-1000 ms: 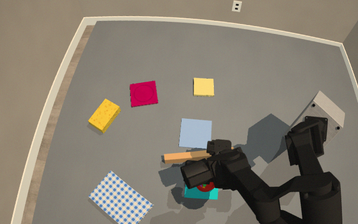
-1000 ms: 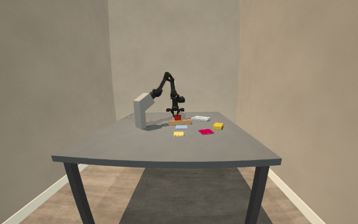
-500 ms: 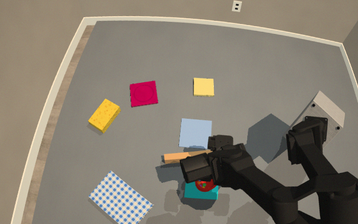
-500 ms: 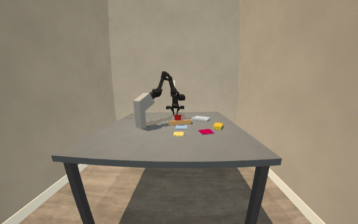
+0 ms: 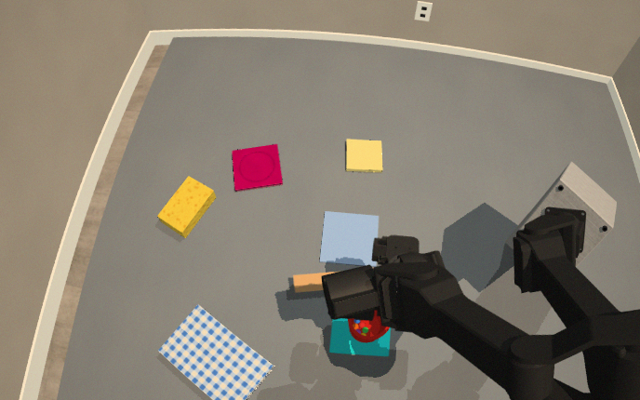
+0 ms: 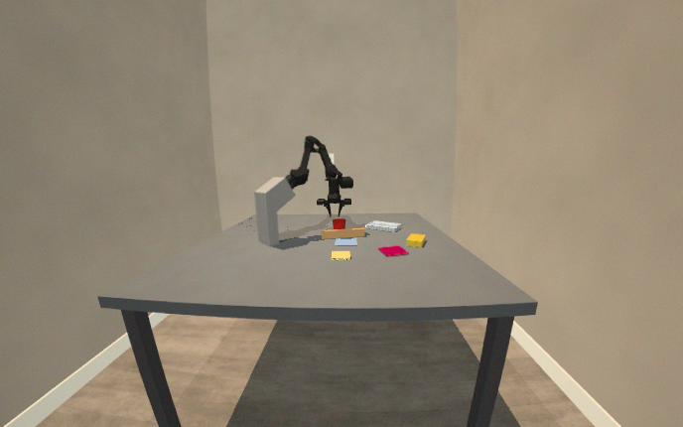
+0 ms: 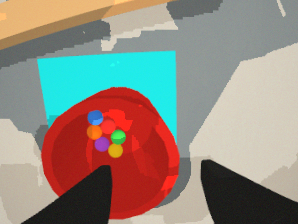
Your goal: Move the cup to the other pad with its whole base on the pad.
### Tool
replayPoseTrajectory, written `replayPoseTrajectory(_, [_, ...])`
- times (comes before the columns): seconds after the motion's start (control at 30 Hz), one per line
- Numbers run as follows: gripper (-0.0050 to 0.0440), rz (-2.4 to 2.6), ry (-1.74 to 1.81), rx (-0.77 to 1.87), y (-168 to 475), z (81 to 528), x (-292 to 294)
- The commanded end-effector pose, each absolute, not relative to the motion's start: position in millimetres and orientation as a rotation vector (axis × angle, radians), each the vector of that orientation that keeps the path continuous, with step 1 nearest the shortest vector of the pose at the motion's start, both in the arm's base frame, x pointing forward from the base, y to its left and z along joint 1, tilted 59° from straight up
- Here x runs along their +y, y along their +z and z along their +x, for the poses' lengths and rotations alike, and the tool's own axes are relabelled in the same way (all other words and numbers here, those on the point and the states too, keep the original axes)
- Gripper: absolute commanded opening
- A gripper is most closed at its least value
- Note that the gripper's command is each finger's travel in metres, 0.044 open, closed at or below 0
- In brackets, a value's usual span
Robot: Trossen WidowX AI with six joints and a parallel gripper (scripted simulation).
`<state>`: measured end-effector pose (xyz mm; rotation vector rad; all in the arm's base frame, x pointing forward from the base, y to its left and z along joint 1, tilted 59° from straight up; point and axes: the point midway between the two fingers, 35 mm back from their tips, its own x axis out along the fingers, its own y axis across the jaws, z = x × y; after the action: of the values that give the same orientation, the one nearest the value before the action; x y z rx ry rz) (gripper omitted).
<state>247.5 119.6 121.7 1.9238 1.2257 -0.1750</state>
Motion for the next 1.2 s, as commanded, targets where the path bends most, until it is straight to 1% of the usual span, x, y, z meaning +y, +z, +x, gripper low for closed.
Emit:
replayPoseTrajectory(0.0, [0.0296,1.925,-0.174,1.224,122,248,120])
replayPoseTrajectory(0.2, [0.044,1.92,-0.177,1.225,124,246,114])
replayPoseTrajectory(1.17, [0.044,1.915,-0.167,1.23,147,215,75])
